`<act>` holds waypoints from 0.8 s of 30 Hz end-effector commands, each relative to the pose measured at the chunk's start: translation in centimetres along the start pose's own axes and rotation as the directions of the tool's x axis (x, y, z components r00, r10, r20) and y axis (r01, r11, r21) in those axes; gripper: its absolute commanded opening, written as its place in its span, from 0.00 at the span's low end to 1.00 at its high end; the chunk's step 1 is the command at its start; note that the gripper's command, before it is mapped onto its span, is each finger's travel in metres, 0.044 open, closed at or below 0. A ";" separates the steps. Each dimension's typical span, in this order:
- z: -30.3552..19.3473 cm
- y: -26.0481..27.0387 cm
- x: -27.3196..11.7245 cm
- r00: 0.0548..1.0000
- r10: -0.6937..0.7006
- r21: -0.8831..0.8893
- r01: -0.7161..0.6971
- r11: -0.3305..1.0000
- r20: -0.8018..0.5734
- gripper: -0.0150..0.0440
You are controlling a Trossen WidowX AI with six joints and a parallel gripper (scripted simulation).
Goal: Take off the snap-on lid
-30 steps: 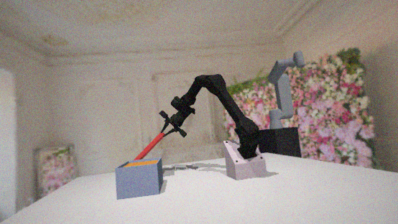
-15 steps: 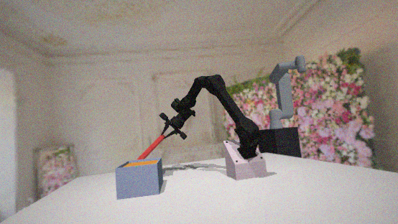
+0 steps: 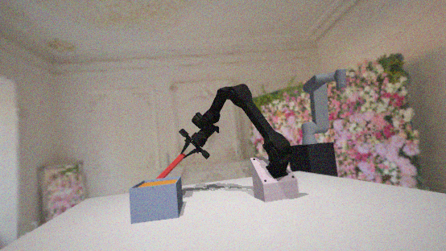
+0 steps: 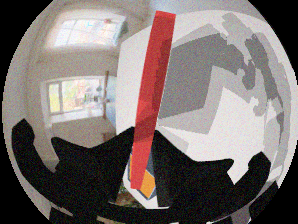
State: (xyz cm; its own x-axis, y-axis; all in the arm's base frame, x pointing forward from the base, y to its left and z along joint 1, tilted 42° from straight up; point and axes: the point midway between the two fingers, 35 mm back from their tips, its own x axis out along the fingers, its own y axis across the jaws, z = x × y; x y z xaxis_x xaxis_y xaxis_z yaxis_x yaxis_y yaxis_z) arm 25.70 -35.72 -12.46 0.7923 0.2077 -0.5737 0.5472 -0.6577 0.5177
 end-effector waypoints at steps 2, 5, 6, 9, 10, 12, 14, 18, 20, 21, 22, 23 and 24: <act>0.0 -0.1 0.2 1.000 0.007 0.000 -0.007 1.000 -0.001 0.25; 0.0 -0.3 0.3 1.000 0.007 0.000 -0.007 1.000 -0.001 0.25; 0.0 -0.4 0.4 1.000 0.007 0.000 -0.007 1.000 -0.001 0.25; 0.0 -0.6 0.5 1.000 0.007 0.000 -0.007 1.000 -0.001 0.25; 0.0 -0.6 0.6 1.000 0.007 0.000 -0.007 1.000 -0.001 0.25; 0.0 -0.7 0.7 1.000 0.007 0.000 -0.007 1.000 -0.001 0.25; 0.0 -0.9 0.8 1.000 0.007 0.000 -0.007 1.000 -0.001 0.25; 0.0 -1.1 1.0 1.000 0.007 0.001 -0.007 1.000 -0.001 0.25; 0.0 -1.2 1.1 1.000 0.007 0.001 -0.007 1.000 -0.001 0.25; 0.0 -1.3 1.2 1.000 0.007 0.001 -0.007 1.000 -0.001 0.25; 0.0 -1.4 1.2 1.000 0.007 0.001 -0.007 1.000 -0.001 0.25; 0.0 -1.4 1.3 1.000 0.007 0.001 -0.007 1.000 -0.001 0.25; 0.0 -1.5 1.3 1.000 0.007 0.001 -0.007 1.000 -0.001 0.25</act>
State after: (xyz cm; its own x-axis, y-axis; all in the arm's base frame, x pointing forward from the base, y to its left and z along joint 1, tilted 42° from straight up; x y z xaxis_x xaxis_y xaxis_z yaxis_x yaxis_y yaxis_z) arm 25.93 -34.45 -13.91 0.7930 0.2090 -0.5722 0.5470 -0.6576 0.5180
